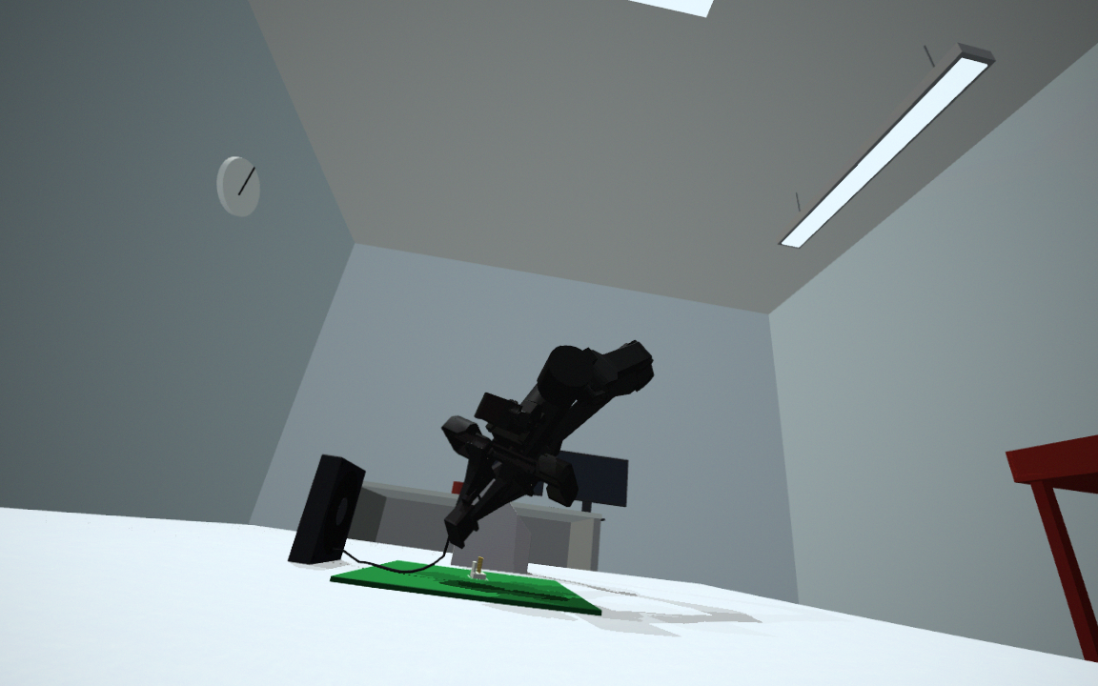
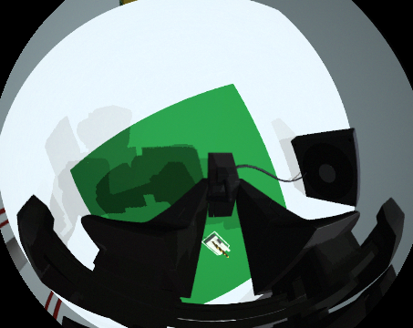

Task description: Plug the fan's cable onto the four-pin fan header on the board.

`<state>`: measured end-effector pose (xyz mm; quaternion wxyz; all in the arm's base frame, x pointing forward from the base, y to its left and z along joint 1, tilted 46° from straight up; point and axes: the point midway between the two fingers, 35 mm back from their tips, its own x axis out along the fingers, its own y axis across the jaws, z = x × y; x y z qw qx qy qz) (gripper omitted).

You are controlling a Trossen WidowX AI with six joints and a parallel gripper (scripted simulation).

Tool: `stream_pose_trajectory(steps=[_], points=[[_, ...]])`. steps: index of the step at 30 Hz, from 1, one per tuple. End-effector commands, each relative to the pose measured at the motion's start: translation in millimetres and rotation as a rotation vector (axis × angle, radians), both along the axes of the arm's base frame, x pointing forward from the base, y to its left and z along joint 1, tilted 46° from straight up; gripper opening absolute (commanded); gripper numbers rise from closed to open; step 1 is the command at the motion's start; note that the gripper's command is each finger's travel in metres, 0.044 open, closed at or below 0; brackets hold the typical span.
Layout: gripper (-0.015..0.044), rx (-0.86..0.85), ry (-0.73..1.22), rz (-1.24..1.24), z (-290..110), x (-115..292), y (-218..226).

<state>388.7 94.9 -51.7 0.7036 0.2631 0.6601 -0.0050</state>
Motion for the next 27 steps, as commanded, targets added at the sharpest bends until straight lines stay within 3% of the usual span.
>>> stream_pose_trajectory(steps=[1, 27], points=[[0.0000, -0.021, -0.018, -0.009, -2.2, -1.0, 2.3], [0.0000, -0.134, -0.189, -0.102, -7.3, 0.5, 8.0]])
